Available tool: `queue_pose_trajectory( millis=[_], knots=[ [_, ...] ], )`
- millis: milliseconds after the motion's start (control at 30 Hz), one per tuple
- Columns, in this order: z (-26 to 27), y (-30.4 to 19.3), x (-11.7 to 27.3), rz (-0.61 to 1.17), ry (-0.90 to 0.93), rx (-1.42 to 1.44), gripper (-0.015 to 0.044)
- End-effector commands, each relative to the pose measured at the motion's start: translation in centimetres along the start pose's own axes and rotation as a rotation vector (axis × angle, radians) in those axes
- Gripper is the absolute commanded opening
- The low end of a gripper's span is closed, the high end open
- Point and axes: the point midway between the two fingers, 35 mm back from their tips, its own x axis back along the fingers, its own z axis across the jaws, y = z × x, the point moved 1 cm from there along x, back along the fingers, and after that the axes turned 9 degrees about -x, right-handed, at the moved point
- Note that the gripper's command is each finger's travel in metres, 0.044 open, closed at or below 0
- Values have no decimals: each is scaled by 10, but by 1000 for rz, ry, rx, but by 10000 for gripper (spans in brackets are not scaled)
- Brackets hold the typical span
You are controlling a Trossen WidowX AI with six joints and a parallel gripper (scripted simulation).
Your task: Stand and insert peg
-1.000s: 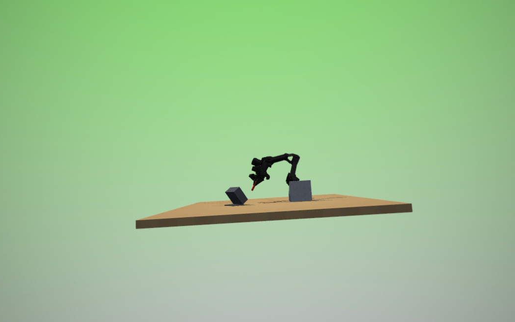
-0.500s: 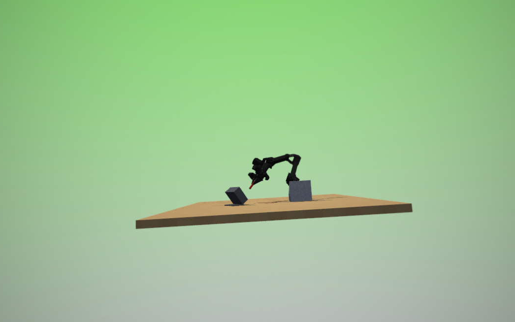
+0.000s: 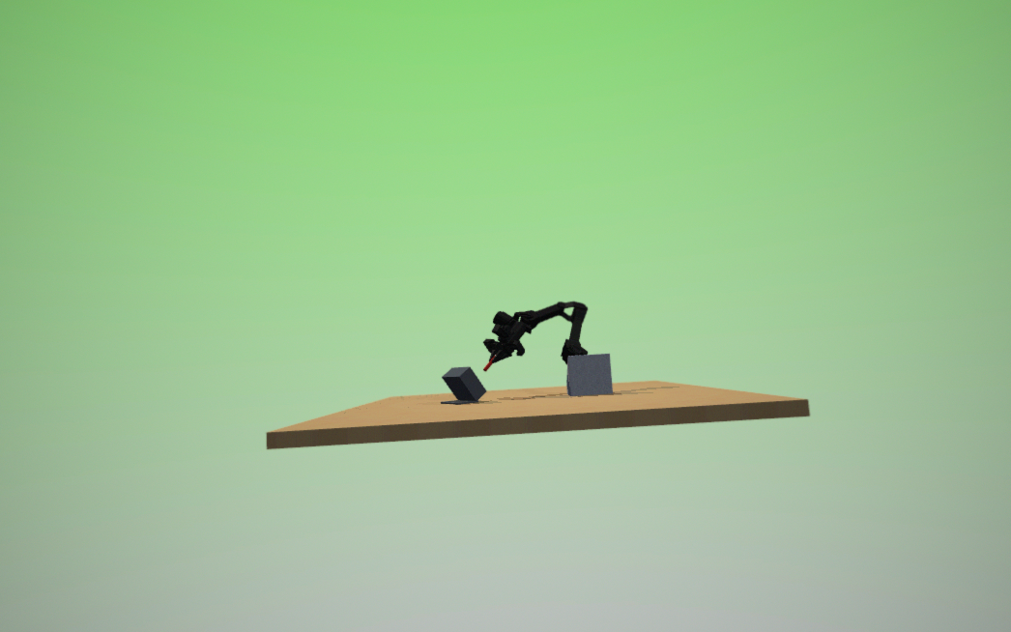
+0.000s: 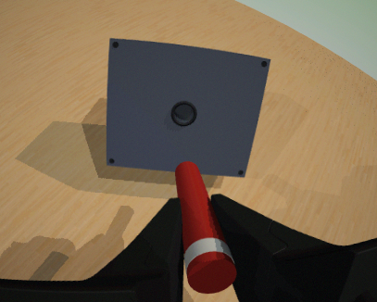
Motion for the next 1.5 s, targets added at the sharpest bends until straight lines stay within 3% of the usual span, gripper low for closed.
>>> queue_pose_trajectory(
  millis=[0, 1467],
  knots=[
    [2, 1, -7, -12, 4, 16, 0],
    [1, 13, -46, -113, -31, 59, 0]
  ],
)
